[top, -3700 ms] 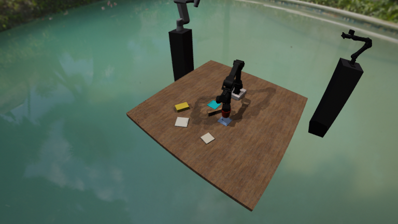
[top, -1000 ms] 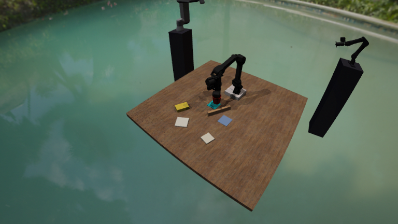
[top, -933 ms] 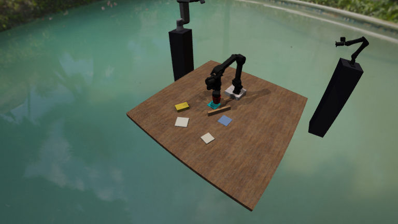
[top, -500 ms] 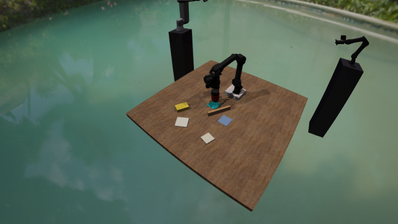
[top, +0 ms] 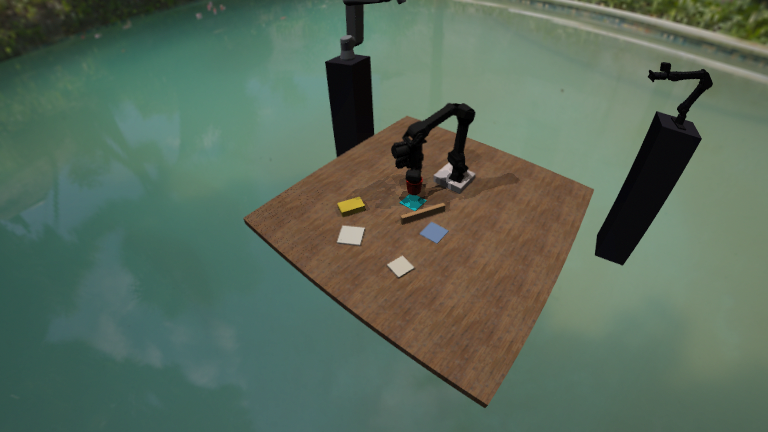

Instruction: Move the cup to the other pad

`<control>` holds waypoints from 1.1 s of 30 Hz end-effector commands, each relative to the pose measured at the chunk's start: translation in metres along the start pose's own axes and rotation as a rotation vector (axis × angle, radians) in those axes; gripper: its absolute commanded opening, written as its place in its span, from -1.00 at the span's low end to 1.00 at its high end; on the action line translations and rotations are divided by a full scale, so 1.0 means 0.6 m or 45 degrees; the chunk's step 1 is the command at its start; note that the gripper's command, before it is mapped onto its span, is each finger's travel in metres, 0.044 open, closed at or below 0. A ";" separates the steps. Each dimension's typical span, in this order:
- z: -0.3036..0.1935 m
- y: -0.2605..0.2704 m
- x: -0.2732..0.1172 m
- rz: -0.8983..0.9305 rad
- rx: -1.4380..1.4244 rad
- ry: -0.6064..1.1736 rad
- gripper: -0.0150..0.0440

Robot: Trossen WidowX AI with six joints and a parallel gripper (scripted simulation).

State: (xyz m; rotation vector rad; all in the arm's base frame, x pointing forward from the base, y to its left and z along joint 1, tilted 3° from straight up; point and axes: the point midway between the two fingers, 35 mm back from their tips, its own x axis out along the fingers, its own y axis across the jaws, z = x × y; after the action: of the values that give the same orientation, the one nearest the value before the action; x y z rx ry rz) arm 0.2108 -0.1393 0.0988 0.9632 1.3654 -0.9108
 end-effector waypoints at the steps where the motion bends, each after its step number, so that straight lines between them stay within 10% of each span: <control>1: 0.000 -0.002 0.008 -0.005 -0.003 0.001 -0.49; 33: 0.003 -0.006 0.077 -0.005 -0.003 0.001 -0.49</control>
State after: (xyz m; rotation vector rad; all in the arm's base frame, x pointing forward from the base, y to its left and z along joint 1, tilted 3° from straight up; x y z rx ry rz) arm 0.2098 -0.1410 0.0569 0.9632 1.3640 -0.9108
